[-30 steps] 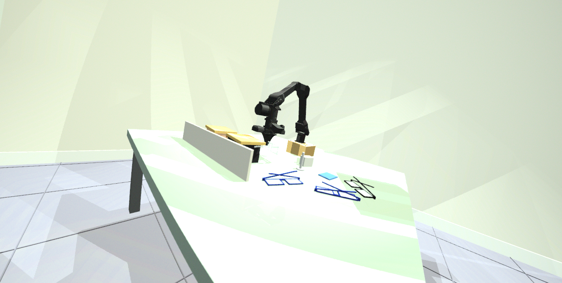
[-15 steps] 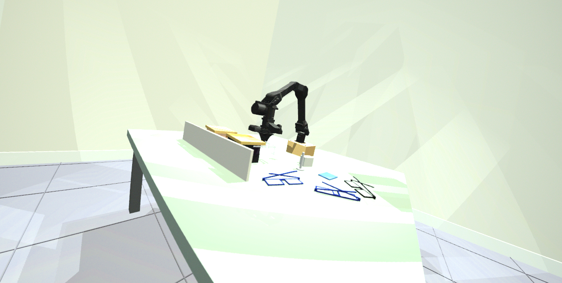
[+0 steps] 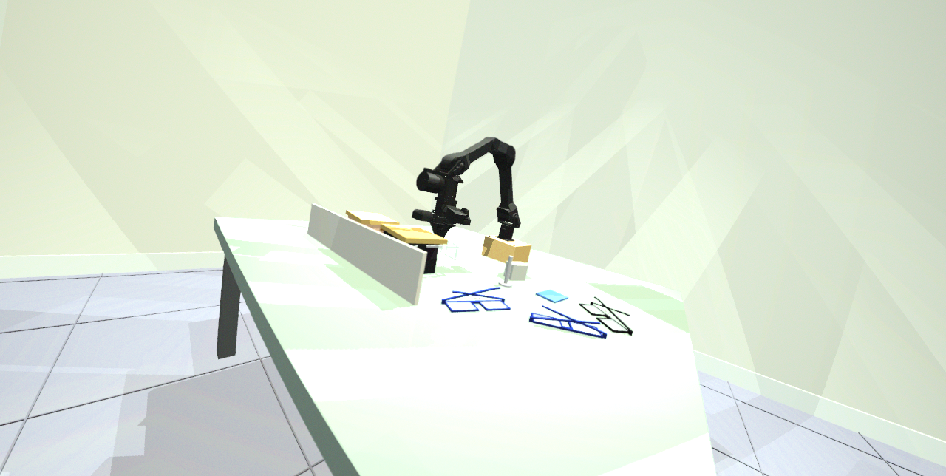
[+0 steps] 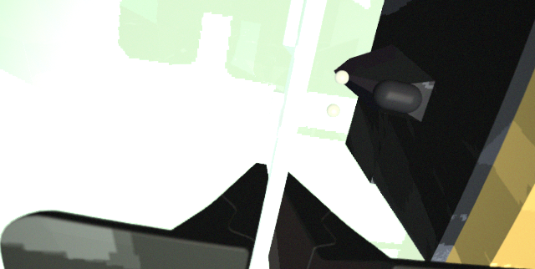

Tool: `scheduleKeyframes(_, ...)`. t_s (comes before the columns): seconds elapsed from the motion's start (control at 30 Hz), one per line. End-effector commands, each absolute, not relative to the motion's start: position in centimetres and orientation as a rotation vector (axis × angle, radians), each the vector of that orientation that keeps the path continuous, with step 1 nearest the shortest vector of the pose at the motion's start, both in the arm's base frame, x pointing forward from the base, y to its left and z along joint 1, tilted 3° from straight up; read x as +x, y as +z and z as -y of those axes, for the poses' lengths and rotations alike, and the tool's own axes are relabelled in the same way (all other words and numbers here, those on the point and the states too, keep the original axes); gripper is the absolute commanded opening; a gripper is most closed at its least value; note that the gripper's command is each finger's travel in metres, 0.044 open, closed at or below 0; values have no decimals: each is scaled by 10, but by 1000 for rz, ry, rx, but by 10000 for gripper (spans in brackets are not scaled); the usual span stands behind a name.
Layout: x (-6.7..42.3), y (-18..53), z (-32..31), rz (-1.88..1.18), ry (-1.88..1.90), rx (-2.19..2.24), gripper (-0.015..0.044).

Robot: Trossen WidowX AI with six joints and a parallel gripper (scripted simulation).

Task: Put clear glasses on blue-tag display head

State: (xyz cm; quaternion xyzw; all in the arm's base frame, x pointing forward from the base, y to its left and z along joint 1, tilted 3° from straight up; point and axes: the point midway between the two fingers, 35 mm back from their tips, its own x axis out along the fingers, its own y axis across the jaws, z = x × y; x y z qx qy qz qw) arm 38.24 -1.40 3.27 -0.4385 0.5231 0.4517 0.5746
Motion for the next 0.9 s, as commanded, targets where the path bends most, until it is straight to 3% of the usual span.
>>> scheduleKeyframes(0.0, 390, 35, 15, -1217, 1055, -1032, 0)
scheduleKeyframes(0.87, 403, 34, 18, -1216, 1054, -1033, 0)
